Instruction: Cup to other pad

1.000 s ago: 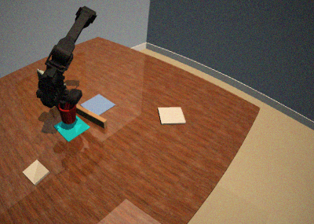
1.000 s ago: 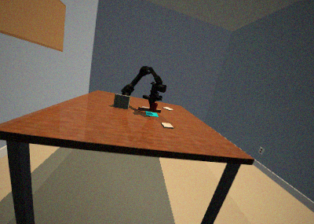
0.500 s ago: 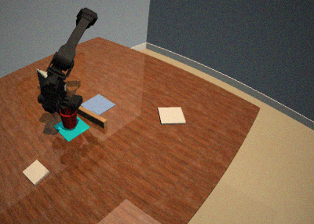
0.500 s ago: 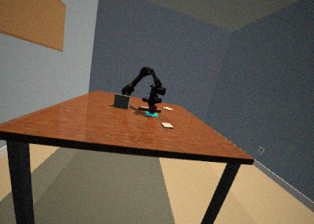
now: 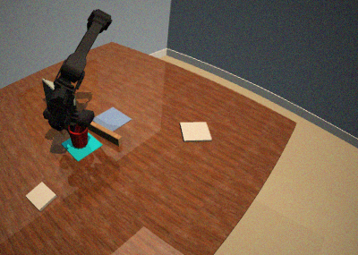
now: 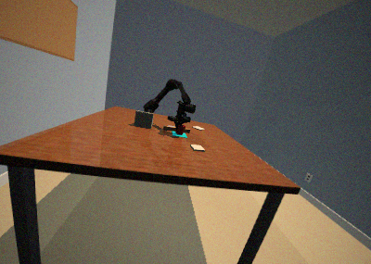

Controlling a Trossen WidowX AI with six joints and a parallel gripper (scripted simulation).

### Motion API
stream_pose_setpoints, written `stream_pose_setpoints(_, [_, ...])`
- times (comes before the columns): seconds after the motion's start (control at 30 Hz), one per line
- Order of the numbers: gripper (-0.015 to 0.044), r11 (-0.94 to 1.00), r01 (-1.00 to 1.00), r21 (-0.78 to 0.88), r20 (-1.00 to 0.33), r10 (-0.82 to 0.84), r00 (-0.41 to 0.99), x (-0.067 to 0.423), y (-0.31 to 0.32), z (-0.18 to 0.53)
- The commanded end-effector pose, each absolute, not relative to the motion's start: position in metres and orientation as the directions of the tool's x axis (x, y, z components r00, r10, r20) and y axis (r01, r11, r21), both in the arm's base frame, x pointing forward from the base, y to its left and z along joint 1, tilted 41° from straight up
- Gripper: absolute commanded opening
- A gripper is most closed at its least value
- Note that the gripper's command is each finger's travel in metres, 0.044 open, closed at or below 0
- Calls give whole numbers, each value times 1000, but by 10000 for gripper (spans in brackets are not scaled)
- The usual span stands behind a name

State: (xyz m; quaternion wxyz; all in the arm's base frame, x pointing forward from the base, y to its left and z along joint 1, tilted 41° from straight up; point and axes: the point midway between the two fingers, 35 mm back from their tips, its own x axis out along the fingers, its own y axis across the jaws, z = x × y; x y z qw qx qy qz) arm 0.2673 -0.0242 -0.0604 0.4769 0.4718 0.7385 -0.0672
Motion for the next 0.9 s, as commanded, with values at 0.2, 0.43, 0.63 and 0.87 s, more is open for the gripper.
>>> stream_pose_setpoints(0.2, [128,546,760,351,-768,633,-99,268,-25,-60])
stream_pose_setpoints(0.43, [128,546,761,351,-768,633,-99,268,-25,-60])
stream_pose_setpoints(0.63, [128,545,761,351,-768,632,-99,269,-29,-55])
stream_pose_setpoints(0.87, [128,544,762,350,-768,632,-99,270,-37,-46])
